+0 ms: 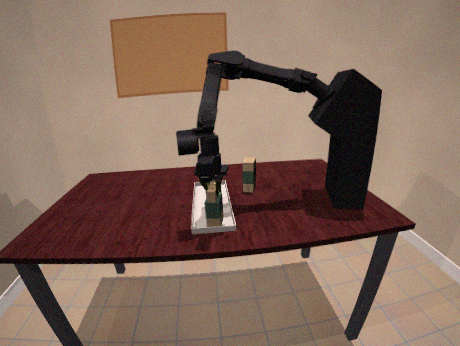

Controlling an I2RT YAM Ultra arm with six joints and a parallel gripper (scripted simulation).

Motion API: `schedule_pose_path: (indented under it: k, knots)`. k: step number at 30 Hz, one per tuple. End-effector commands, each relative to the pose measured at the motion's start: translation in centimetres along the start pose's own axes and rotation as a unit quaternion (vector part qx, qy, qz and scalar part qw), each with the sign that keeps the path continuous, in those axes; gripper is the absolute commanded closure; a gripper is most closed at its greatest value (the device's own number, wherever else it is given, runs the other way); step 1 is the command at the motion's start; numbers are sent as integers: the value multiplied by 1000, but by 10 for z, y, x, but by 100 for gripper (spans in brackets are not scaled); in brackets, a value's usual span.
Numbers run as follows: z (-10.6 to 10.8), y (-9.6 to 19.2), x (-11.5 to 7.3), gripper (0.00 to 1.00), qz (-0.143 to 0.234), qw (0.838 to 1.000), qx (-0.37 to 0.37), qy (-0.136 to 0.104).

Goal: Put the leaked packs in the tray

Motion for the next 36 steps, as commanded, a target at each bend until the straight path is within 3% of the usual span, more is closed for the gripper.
schedule_pose_path:
  k: [1, 22, 23, 36]
  knots:
    - [-17, -6, -14, 77, -17, 1000, 5, 22]
    - [-17, -6, -14, 77, -17, 1000, 5, 22]
    - [-17, -6, -14, 24, -17, 1000, 5, 22]
    - [-17, -6, -14, 24, -17, 1000, 5, 22]
Point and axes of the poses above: the point where the finger pads meet when closed, its own x axis out along the fingers, its own z axis across the jaws, y = z × x, the point moved 9 cm from there along -x, back along the fingers, and after that the axes turned 11 degrees about -x, right-handed, at the moved point
